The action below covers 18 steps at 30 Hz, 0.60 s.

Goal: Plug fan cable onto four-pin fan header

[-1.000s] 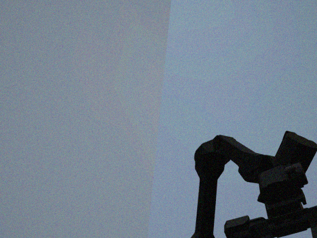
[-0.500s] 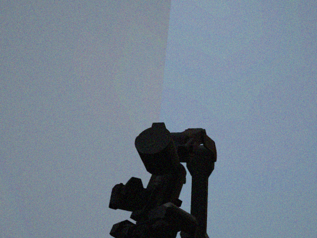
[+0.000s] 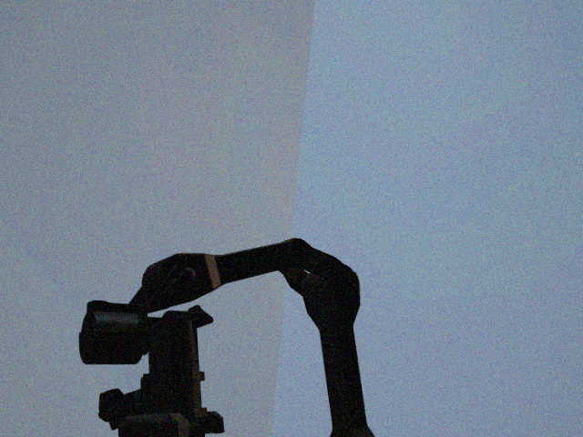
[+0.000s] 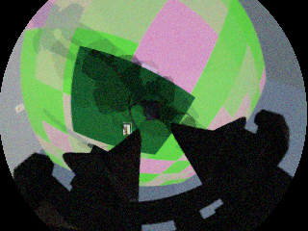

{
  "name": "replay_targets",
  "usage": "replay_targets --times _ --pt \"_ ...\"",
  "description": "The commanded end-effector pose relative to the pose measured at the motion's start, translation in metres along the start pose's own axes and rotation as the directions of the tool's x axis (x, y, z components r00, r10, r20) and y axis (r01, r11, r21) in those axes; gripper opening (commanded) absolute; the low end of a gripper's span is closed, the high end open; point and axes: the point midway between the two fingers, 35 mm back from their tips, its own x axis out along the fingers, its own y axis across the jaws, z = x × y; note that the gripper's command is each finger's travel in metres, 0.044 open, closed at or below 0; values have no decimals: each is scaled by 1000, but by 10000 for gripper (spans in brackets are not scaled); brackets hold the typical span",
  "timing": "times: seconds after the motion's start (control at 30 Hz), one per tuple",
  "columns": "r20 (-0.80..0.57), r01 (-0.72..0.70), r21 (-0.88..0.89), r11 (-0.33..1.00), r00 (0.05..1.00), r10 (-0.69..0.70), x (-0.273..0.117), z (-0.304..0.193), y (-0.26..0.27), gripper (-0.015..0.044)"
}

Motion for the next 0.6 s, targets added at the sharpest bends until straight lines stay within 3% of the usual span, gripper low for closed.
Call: replay_targets --times 0.0,0.13,0.3,0.57 --pt "-42 2 34 999 999 0 -3 -1 -5 210" --pt "-42 2 34 999 999 0 3 1 -5 210" --pt "-42 2 34 999 999 -1 41 8 -5 210" --pt "-42 2 34 999 999 -1 46 10 -5 210"
